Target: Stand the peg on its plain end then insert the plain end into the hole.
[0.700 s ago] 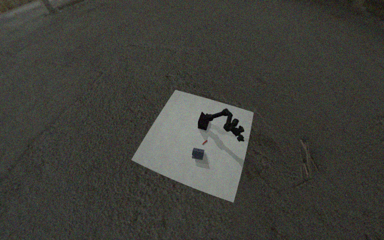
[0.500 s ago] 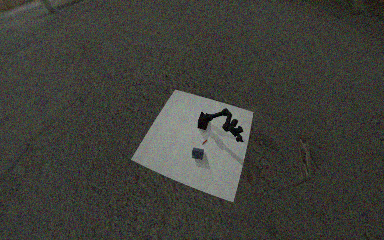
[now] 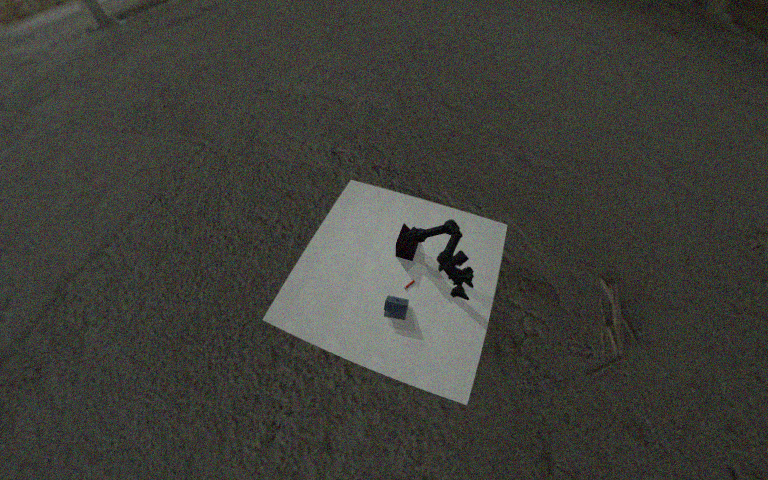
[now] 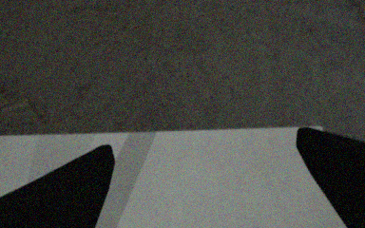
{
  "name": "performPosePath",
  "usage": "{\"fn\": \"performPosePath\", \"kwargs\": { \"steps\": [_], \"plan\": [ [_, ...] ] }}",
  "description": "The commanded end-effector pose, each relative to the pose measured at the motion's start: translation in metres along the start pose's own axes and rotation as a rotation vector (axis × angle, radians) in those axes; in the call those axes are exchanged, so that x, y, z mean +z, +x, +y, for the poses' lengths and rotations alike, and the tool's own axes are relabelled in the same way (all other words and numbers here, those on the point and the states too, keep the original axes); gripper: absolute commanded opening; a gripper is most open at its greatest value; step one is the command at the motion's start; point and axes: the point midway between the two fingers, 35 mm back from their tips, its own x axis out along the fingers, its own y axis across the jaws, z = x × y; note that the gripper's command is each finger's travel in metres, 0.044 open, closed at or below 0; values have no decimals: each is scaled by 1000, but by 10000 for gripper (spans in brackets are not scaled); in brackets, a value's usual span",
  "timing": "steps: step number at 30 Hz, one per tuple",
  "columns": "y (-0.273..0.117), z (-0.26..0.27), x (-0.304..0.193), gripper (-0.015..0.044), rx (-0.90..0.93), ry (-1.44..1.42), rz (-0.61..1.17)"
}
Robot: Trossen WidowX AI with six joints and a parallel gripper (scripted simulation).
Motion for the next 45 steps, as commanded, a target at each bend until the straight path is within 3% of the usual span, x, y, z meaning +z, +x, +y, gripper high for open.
{"fn": "performPosePath", "kwargs": {
  "steps": [1,23,45],
  "plan": [
    [-4,-20,-24,440,-62,124,21],
    [-41,-69,-169,440,-378,774,207],
    [-99,-24,-301,440,-644,1344,509]
  ]
}}
